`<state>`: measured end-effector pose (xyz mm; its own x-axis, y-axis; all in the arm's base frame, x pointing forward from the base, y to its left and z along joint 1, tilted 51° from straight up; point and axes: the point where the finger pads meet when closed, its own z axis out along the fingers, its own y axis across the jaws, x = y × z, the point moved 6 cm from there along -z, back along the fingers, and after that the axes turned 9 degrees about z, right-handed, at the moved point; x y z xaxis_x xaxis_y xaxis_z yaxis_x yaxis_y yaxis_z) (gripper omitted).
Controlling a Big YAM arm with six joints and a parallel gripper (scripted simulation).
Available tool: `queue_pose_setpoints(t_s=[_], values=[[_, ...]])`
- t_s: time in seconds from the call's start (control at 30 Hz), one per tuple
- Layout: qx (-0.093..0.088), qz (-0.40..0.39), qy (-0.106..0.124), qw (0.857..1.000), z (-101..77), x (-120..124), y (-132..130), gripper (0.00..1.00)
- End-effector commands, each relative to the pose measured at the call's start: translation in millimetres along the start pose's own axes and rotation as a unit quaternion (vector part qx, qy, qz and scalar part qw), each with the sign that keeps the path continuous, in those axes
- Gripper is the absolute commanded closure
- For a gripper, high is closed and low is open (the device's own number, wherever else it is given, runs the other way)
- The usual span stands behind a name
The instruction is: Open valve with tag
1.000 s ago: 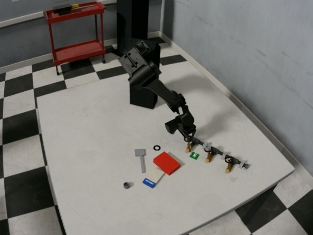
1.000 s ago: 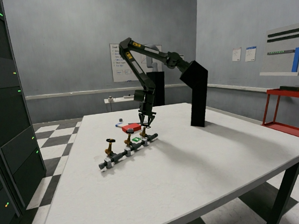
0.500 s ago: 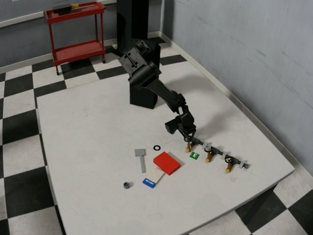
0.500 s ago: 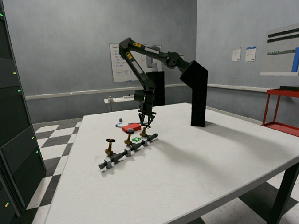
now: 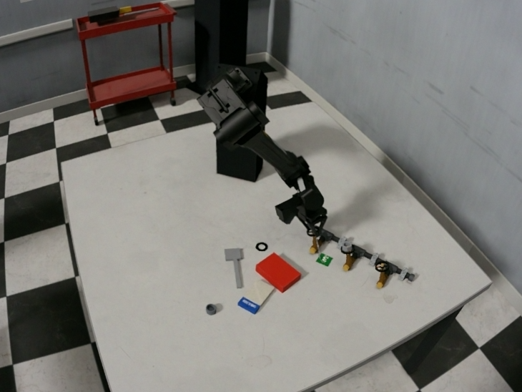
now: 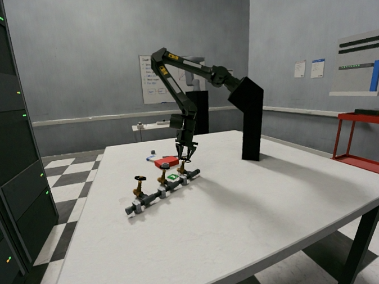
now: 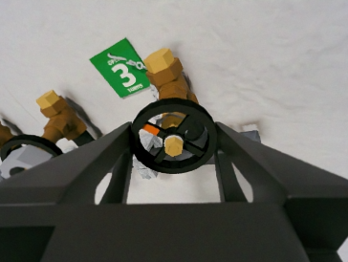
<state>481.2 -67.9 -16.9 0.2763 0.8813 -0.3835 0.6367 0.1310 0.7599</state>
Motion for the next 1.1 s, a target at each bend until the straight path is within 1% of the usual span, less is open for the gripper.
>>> queue_pose_setpoints(t_s=[0.0, 0.13, 0.23, 0.3, 0.33, 0.43, 0.6, 0.7, 0.8, 0.87, 0.9, 1.07], values=[[0.000, -0.068, -0.003, 0.998, 3.2, -3.8, -0.3, 1.00], [0.000, -0.128, -0.003, 0.992, 3.2, -3.8, -0.3, 1.00], [-0.002, -0.185, -0.003, 0.983, 3.2, -3.9, 0.5, 1.00], [-0.002, -0.185, -0.003, 0.983, 3.2, -3.9, 0.5, 1.00], [-0.003, -0.207, -0.003, 0.978, 3.2, -3.8, 0.9, 1.00], [-0.003, -0.275, -0.003, 0.961, 3.2, -3.9, 1.1, 1.00], [-0.003, -0.358, -0.003, 0.934, 2.8, -4.1, 1.0, 1.00], [-0.002, -0.409, -0.003, 0.912, 2.8, -4.1, 1.0, 1.00], [-0.002, -0.462, -0.003, 0.887, 2.8, -4.1, 1.1, 1.00], [-0.002, -0.462, -0.003, 0.887, 2.8, -4.1, 1.1, 1.00], [-0.001, -0.507, -0.003, 0.862, 2.5, -4.1, 0.4, 1.00], [-0.001, -0.593, -0.002, 0.805, 2.5, -4.1, 0.5, 1.00]])
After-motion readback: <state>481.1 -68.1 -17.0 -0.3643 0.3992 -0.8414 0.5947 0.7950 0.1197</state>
